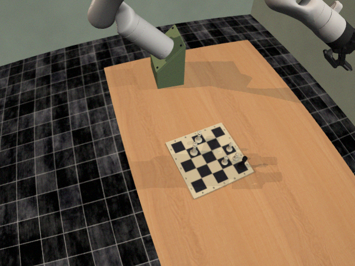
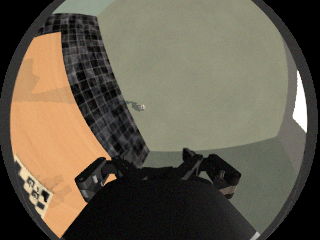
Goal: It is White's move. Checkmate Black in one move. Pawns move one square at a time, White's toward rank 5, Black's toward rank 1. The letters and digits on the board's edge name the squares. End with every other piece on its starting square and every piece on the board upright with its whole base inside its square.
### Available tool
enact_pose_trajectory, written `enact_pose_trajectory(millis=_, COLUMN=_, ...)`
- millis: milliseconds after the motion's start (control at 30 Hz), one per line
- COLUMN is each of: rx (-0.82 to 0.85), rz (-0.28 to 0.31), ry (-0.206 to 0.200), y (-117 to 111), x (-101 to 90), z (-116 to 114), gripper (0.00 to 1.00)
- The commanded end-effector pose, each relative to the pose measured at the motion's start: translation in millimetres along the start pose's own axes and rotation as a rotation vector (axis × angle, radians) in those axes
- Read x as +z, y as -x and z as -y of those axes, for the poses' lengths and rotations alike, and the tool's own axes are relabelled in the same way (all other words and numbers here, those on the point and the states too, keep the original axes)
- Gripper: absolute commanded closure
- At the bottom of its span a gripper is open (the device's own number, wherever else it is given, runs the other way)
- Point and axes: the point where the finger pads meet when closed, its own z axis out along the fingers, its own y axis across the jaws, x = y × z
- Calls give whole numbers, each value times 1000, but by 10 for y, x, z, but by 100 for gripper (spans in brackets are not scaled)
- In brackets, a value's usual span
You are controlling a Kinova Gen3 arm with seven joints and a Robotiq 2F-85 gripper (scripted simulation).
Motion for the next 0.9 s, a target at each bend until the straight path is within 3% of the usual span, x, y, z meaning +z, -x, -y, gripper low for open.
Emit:
enact_pose_trajectory(millis=0, rx=-1, rz=0, ry=3, y=-2, x=-7, z=-18, gripper=0)
enact_pose_trajectory(millis=867, rx=-9, rz=-7, ry=-4, y=-2, x=-7, z=1, gripper=0)
